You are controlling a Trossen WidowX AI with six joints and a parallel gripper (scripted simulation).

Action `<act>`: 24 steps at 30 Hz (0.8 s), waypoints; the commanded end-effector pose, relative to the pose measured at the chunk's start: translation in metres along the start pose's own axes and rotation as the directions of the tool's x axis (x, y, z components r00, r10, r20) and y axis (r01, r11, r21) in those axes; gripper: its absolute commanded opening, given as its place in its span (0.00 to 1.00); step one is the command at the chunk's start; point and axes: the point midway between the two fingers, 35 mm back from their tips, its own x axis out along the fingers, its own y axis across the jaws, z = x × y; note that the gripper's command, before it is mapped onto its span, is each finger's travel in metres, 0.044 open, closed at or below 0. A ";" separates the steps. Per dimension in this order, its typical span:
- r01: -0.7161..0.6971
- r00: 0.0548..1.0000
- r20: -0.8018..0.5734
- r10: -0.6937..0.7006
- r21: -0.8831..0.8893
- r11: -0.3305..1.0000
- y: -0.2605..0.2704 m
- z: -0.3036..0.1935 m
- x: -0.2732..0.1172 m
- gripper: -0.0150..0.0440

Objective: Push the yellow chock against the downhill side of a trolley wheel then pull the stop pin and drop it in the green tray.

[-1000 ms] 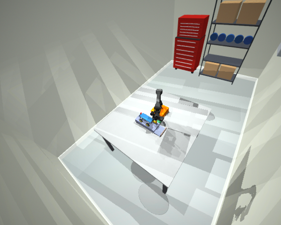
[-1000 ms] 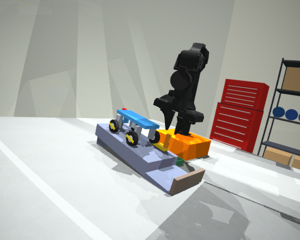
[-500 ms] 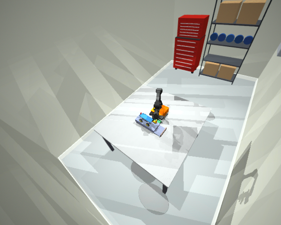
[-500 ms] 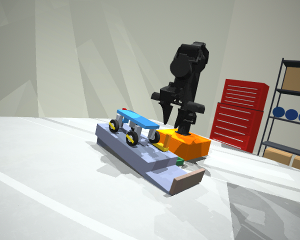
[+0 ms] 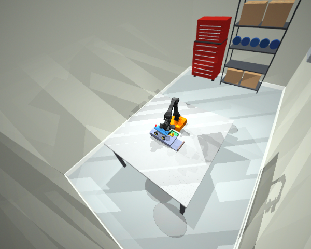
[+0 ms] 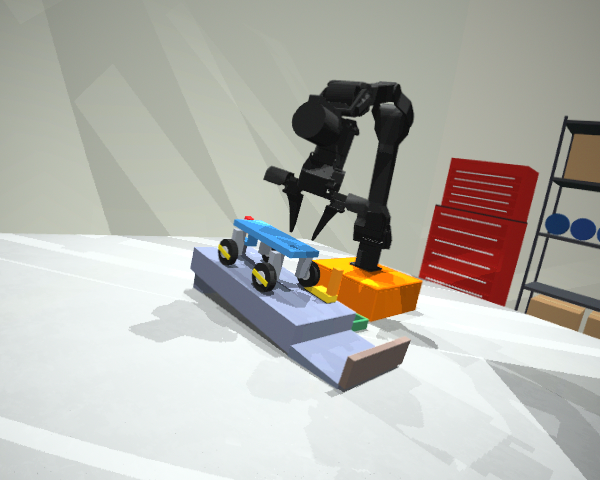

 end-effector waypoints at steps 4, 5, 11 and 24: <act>0.024 0.999 -0.038 -0.033 -0.219 0.975 -0.035 -0.018 -0.001 0.58; 0.025 0.998 -0.044 -0.038 -0.252 0.967 -0.040 -0.020 -0.001 0.58; 0.020 0.995 -0.079 -0.062 -0.444 0.896 -0.067 -0.038 -0.002 0.58; -0.071 0.981 -0.166 -0.096 -0.779 0.622 -0.121 -0.084 -0.008 0.58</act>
